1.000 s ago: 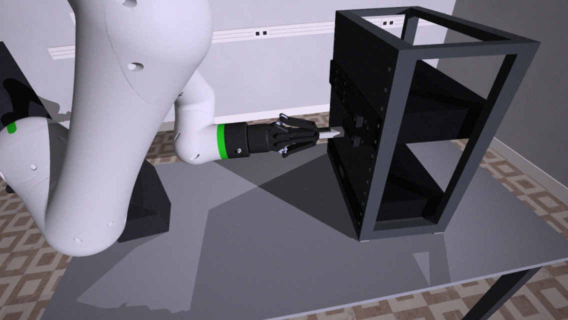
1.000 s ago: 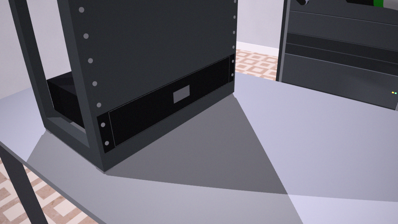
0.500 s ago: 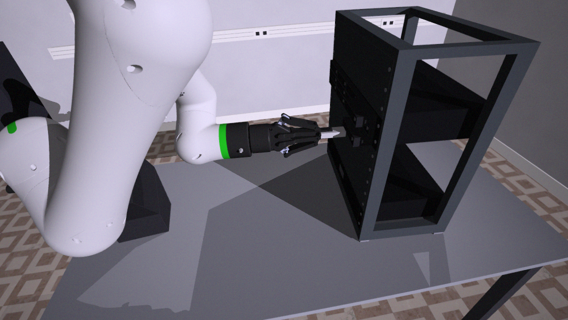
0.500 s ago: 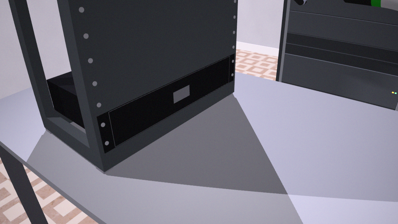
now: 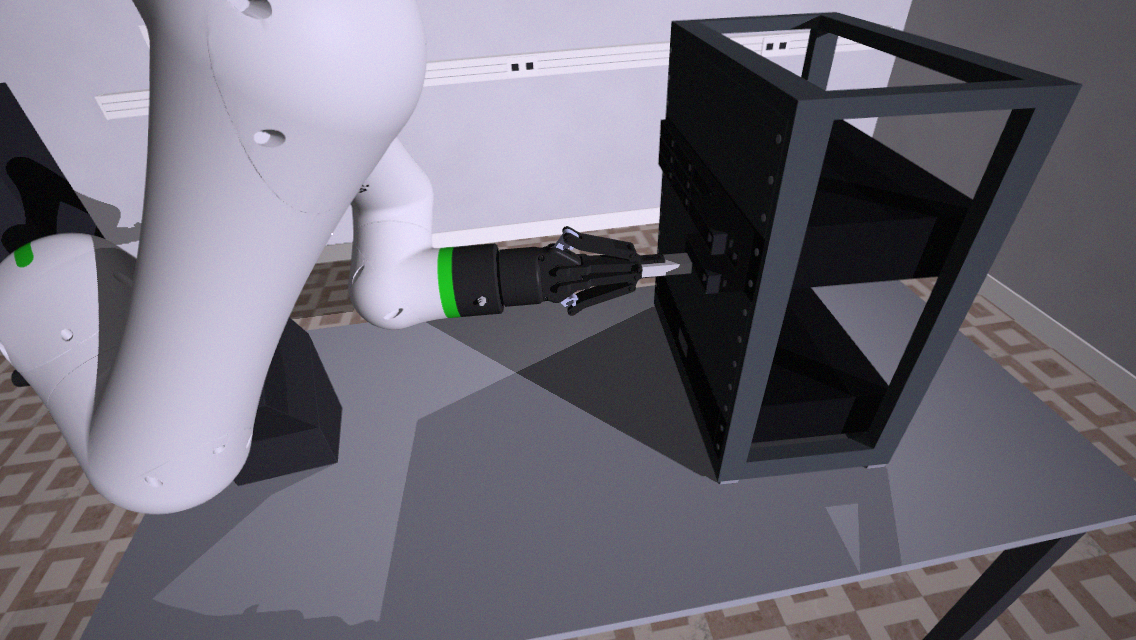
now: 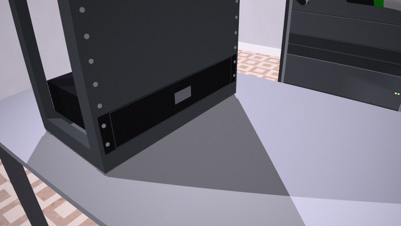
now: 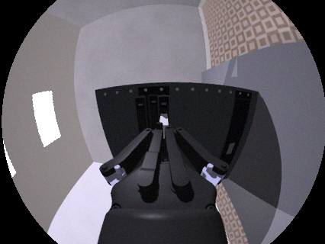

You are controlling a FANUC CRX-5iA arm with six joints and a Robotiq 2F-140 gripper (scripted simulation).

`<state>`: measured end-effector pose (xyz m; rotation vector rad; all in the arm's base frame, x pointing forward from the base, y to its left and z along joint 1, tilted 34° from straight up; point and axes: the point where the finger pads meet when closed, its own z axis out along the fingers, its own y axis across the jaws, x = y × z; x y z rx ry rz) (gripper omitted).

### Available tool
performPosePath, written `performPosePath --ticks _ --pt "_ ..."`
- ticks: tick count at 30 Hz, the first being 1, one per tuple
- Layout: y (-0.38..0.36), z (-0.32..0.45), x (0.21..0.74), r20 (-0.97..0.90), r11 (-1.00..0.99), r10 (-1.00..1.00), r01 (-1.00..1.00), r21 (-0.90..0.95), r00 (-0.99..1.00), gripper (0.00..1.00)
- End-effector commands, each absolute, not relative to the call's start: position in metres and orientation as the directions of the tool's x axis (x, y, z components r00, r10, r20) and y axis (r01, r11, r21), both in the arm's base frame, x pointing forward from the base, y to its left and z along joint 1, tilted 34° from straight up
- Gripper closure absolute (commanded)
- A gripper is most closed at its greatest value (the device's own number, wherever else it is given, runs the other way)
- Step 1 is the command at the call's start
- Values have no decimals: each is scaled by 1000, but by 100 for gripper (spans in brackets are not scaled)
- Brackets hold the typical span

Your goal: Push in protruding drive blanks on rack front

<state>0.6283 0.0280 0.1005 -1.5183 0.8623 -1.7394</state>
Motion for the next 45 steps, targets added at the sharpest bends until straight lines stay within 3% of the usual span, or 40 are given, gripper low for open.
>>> performPosePath --ticks 1,45 --pt "29 101 628 554 -561 -826 60 -826 -104 90" --pt "27 103 648 554 -561 -826 60 -826 -104 90"
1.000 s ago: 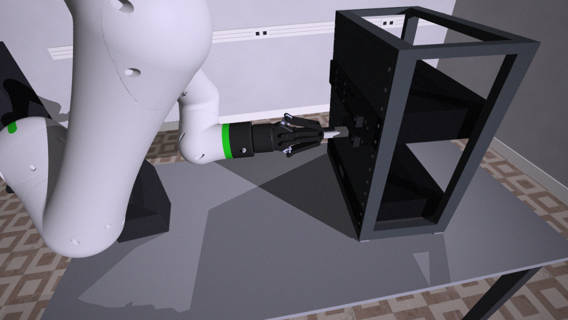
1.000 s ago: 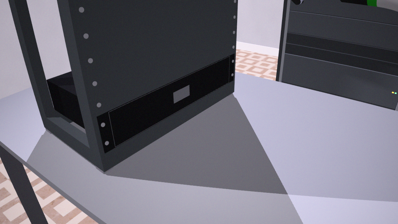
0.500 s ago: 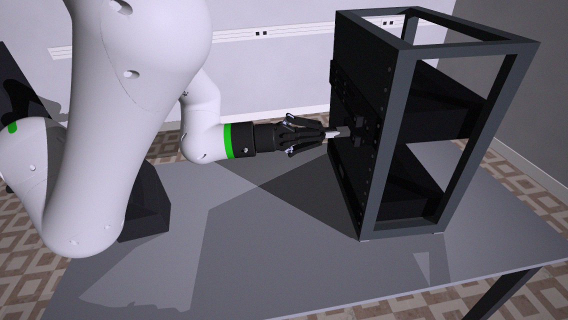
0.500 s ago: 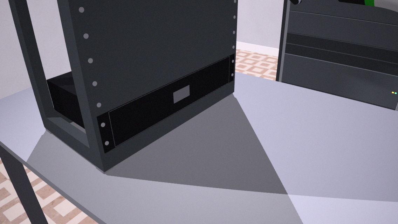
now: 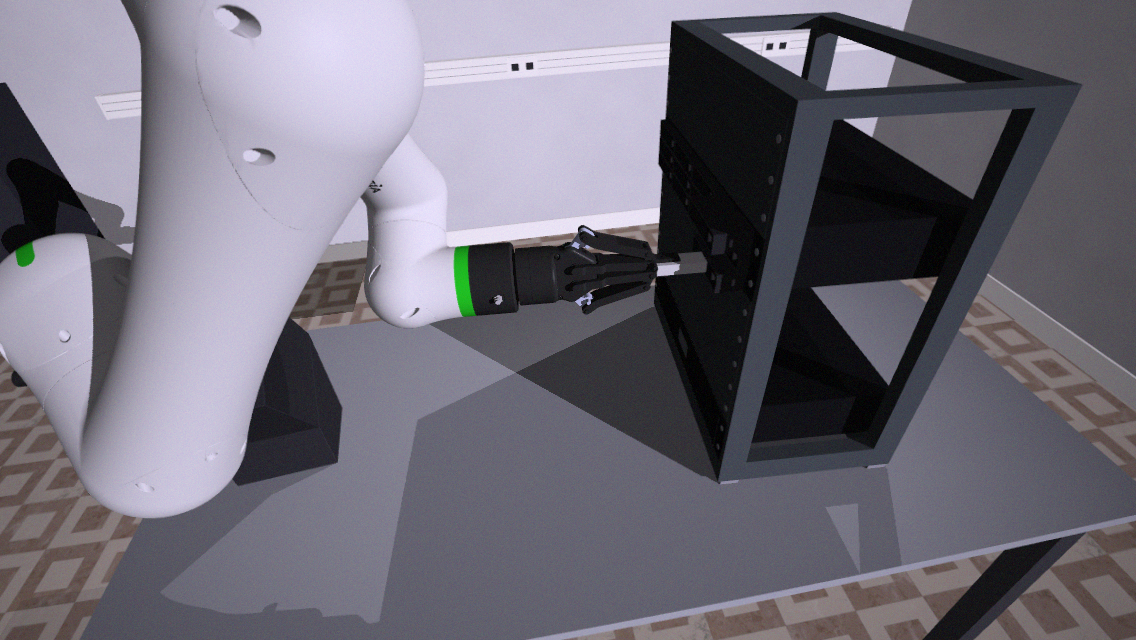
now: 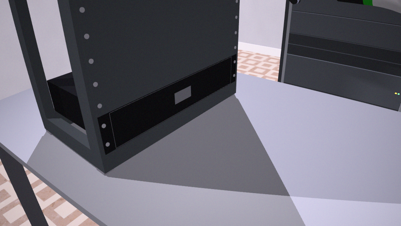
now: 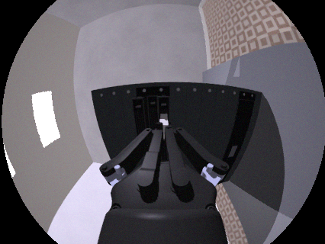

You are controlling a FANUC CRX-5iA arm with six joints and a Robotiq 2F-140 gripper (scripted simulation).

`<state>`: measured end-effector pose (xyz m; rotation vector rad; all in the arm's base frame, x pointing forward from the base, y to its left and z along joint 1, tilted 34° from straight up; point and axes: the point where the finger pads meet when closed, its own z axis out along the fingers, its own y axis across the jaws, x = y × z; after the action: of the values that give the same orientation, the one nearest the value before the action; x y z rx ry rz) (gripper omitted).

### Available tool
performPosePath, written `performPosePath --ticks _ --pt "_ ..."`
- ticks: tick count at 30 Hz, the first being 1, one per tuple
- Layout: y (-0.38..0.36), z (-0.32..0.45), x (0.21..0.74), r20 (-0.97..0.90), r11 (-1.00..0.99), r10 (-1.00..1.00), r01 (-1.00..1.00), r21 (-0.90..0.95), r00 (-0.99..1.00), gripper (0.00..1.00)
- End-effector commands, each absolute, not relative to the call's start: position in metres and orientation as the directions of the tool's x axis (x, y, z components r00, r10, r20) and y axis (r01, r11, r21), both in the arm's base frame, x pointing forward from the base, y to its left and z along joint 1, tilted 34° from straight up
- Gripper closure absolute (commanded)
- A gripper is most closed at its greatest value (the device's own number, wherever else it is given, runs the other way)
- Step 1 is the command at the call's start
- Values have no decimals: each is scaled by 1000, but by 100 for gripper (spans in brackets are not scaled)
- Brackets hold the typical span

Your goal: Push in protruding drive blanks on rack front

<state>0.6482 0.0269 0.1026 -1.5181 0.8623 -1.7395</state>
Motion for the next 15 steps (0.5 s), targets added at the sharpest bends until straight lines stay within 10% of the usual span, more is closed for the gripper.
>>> performPosePath --ticks 1,15 --pt "27 103 649 554 -561 -826 60 -826 -104 90" --pt "27 104 658 554 -561 -826 60 -826 -104 90"
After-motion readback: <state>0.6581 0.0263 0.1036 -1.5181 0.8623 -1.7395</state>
